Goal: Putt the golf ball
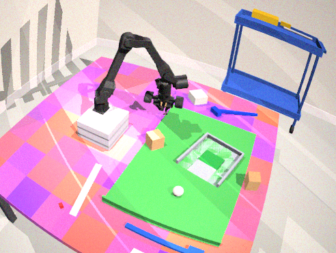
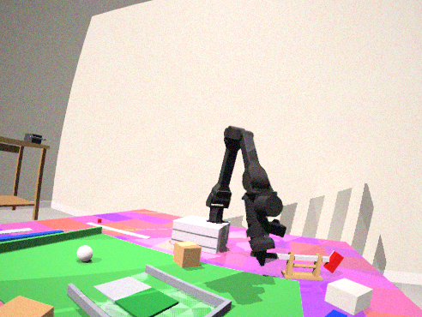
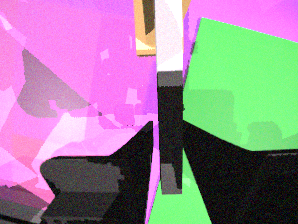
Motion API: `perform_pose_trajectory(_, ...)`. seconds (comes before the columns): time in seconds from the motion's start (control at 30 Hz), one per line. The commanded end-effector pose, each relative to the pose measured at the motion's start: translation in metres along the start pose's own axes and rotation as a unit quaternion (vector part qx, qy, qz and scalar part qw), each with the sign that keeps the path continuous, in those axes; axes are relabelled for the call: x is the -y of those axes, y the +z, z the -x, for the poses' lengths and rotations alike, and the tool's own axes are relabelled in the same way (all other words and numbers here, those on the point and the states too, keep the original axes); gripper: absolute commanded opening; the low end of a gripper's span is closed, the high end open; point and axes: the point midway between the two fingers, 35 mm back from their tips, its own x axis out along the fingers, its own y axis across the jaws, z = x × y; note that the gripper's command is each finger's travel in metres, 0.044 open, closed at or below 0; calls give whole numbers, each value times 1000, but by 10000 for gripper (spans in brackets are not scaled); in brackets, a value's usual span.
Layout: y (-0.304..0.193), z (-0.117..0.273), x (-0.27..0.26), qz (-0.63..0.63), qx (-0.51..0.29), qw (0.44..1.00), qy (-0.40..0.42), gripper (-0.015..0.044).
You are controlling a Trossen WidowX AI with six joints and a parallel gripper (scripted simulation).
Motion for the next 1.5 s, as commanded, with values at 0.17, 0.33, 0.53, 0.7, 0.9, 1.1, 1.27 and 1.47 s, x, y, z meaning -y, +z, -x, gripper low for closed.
perform_pose_trajectory(0.17, 0, 1, 0, 0, 0, 1000, -1, 6)
perform_pose_trajectory(0.33, 6, 18, 3, 0, 0, 1000, -1, 0)
perform_pose_trajectory(0.53, 18, 62, 5, 0, 0, 1000, 0, 0)
perform_pose_trajectory(0.7, 26, 96, 1, 0, 0, 1000, 0, 0)
perform_pose_trajectory(0.9, 20, 90, 3, -11, -6, 1000, 0, 0)
perform_pose_trajectory(1.1, -4, 98, 17, -80, -14, 997, -10, 0)
perform_pose_trajectory(1.27, -32, 106, 29, -139, -25, 990, -26, 0)
perform_pose_trajectory(1.47, -65, 115, 41, -207, -39, 977, -44, 0)
